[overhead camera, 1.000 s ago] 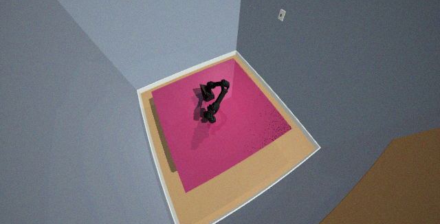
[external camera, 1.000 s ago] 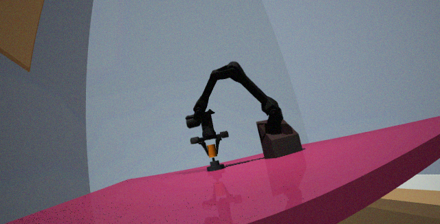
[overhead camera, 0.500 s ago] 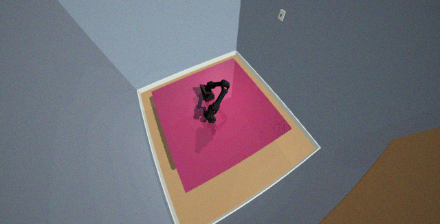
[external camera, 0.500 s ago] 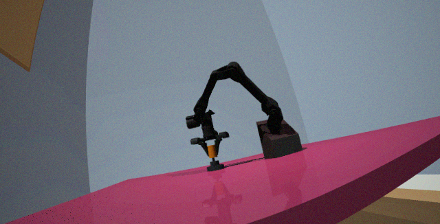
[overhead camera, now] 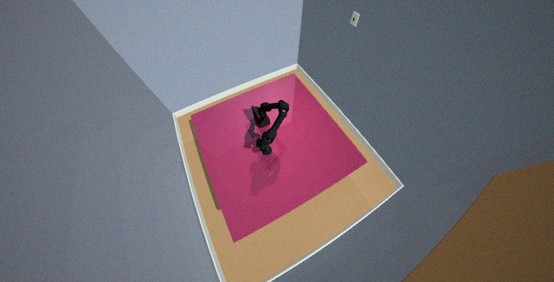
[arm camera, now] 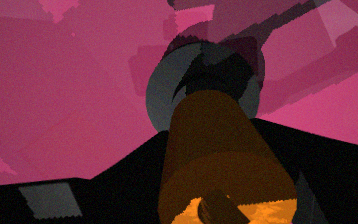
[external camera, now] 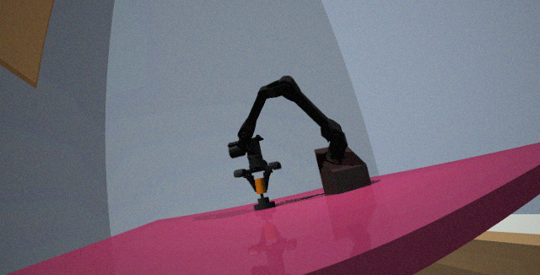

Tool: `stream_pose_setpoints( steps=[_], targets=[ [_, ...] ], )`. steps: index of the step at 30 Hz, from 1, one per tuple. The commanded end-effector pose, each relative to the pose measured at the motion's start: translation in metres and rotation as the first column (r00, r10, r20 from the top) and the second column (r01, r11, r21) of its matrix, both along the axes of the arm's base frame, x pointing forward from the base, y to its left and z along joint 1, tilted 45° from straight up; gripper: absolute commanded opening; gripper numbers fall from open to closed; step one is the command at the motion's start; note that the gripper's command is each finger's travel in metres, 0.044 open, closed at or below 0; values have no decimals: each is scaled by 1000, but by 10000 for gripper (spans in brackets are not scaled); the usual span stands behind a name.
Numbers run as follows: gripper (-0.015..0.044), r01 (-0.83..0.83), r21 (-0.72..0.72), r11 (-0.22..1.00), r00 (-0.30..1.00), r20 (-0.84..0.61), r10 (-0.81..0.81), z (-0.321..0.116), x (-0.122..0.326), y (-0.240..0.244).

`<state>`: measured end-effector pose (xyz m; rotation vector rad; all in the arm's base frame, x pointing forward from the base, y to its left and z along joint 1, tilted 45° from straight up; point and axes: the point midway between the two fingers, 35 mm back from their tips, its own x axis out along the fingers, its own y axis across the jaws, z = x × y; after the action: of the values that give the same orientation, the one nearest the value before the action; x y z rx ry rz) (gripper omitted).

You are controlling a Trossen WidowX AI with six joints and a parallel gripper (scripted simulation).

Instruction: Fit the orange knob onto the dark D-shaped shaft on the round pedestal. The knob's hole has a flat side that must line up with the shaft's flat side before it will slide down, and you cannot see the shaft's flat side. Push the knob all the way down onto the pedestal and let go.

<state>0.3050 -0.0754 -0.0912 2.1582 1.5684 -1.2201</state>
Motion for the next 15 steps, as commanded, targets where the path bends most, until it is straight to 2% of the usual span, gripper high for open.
stream_pose_setpoints(
  steps=[1, 5, 11, 15],
  targets=[
    [0, 3, 1, 1000, 1000, -2, -3, 2, 0, -2],
    [0, 21, 3, 1000, 1000, -20, -21, 3, 1, -3],
    [0, 148, 9, 989, 979, -142, -145, 2, 1, -2],
    [0, 153, 9, 988, 978, -148, -150, 0, 0, -1]
  ],
)
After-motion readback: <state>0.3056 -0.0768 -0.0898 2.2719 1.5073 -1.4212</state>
